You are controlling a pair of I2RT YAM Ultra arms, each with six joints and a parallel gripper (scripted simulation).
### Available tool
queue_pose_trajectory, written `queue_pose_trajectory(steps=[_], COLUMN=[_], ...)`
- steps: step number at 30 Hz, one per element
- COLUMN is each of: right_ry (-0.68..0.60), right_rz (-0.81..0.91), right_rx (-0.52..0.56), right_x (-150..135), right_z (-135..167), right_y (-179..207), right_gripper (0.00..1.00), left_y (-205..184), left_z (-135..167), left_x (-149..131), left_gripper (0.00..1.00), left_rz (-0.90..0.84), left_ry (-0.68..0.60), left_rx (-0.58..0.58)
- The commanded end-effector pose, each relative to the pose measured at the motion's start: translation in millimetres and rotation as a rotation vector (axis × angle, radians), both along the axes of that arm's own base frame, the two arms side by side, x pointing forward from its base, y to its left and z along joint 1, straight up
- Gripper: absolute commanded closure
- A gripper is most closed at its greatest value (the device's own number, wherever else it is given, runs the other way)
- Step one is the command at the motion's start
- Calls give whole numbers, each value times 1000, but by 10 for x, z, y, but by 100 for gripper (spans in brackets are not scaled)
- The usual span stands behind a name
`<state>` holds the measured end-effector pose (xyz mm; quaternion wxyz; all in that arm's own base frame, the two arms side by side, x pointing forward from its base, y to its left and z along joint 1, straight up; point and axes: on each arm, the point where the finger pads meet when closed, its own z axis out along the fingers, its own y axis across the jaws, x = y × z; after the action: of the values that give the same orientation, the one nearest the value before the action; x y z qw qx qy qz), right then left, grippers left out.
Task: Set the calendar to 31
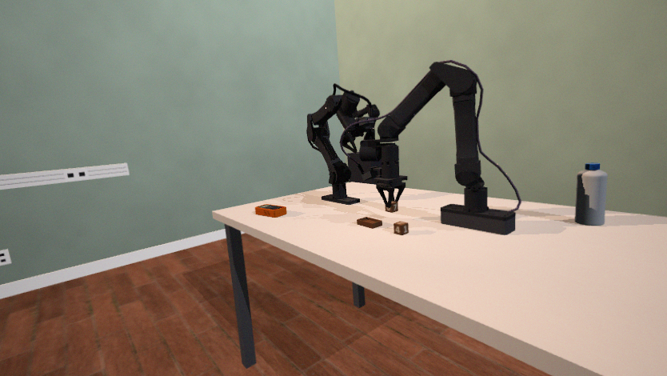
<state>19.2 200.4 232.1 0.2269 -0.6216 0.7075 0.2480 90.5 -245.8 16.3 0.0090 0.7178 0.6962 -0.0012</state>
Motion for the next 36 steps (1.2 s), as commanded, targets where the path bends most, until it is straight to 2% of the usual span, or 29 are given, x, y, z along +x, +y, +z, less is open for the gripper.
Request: queue_pose_trajectory(steps=[1,10,13,20,25,27,36], right_ry=[61,79,74,46,44,44,40], right_rz=[257,343,295,129,115,115,115], right_rx=[42,132,175,239,241,241,244], right_x=[-206,-154,28,486,518,518,525], right_z=[134,239,288,362,365,365,369], right_y=[63,101,106,34,25,25,28], right_gripper=[0,0,0,0,0,0,0], left_y=[22,236,299,381,387,387,403], left_z=[5,-98,-126,-161,-157,-157,-152], left_x=[-135,-315,-359,-408,-402,-402,-405], left_gripper=[74,74,74,74,74,74,74], left_rz=[18,5,-25,-388,-587,-587,-963], left_ry=[-3,7,9,8,11,11,13], left_rx=[-50,-35,-29,-16,-3,-3,9])
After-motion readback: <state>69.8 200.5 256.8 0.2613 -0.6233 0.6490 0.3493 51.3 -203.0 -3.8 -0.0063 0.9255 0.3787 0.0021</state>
